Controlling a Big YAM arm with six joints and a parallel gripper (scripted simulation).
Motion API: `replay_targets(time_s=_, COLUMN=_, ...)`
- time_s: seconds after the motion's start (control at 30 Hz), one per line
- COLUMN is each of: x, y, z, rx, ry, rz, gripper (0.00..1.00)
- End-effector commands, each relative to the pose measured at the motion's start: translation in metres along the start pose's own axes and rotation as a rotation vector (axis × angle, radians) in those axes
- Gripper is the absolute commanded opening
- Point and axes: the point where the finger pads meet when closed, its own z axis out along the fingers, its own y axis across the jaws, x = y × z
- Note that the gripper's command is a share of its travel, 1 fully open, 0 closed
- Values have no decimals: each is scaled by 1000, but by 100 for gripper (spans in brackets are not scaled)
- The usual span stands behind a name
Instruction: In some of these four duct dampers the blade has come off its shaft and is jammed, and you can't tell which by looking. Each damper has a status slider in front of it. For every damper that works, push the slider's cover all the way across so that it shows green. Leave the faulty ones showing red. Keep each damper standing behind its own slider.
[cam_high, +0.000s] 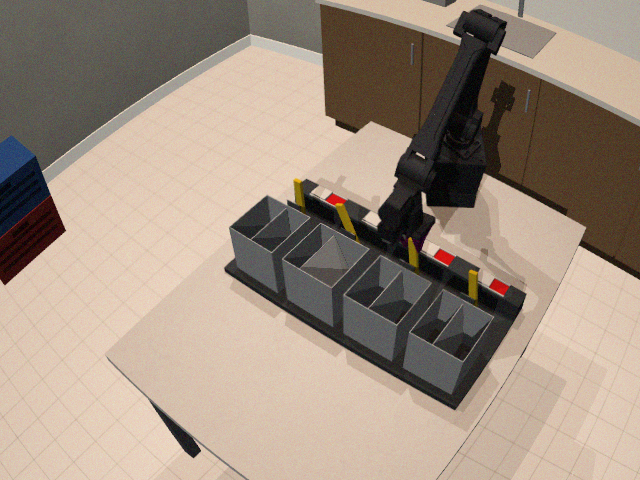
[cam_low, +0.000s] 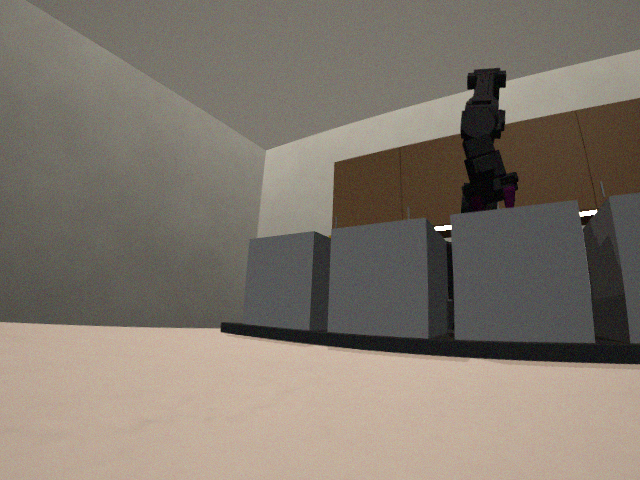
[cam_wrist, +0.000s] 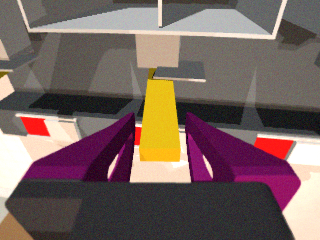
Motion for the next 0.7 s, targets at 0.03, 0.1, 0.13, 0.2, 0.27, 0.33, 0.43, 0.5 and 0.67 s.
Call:
replay_targets(time_s=0.03, x=-6, y=2, z=2, rx=0, ry=-21, rz=5, gripper=36)
replay_targets(time_s=0.1, x=-6, y=2, z=2, rx=0, ry=-21, rz=5, gripper=36)
replay_targets(time_s=0.13, x=-3, y=0, z=6, rx=1, ry=-10, rz=10, gripper=36)
replay_targets(time_s=0.2, x=-2, y=1, z=9, rx=0, ry=-6, rz=6, gripper=36)
replay_targets(time_s=0.27, x=-3, y=4, z=6, rx=-2, ry=-17, rz=-1, gripper=36)
replay_targets(time_s=0.33, x=-4, y=3, z=4, rx=-1, ry=-21, rz=-1, gripper=36)
replay_targets(time_s=0.43, x=-6, y=3, z=5, rx=-1, ry=-23, rz=0, gripper=36)
replay_targets(time_s=0.5, x=-5, y=2, z=6, rx=0, ry=-16, rz=2, gripper=36)
replay_targets(time_s=0.67, x=-5, y=2, z=6, rx=0, ry=-16, rz=2, gripper=36)
